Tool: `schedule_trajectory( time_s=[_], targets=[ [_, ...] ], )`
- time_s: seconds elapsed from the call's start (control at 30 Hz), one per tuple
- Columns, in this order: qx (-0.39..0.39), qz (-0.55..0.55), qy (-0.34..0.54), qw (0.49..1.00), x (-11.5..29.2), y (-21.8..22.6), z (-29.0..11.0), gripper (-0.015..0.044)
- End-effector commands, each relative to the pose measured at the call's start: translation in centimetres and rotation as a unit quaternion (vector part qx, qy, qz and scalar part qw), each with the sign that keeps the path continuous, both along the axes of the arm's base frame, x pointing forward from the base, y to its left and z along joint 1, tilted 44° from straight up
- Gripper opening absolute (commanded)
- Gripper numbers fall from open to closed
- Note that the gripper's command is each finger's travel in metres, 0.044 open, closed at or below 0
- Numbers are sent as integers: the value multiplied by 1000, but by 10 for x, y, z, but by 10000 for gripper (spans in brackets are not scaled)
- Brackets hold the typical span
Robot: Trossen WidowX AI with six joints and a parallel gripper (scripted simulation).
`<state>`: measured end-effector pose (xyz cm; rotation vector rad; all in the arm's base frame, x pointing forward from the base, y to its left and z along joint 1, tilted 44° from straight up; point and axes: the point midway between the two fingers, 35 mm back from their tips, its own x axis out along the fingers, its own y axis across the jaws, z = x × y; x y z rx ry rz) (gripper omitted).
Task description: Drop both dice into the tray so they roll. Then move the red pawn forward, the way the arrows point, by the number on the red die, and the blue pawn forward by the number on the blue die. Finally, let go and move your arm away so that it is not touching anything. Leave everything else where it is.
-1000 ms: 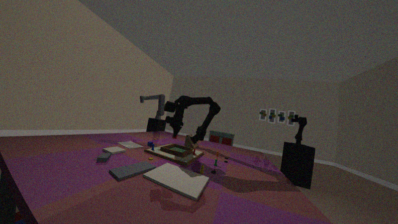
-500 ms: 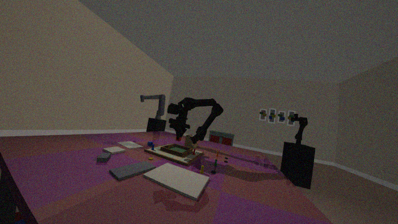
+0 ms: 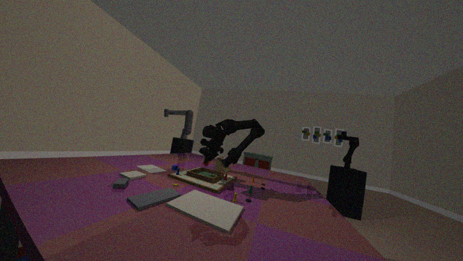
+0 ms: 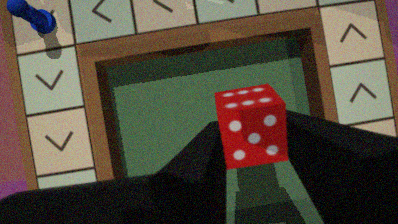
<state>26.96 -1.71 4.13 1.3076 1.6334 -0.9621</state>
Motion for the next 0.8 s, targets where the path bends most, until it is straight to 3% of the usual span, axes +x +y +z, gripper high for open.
schedule_trajectory(
  time_s=[0.0,0.33,0.47,0.63,0.77],
  targets=[
    [-68,2,-9,998,-3,1,-1,0],
    [-219,-20,-67,973,-1,1,-2,0],
    [-228,-23,-73,971,0,0,1,0],
    [-228,-23,-73,971,8,-2,44,0],
    [-228,-23,-73,971,8,-2,50,0]
  ],
)
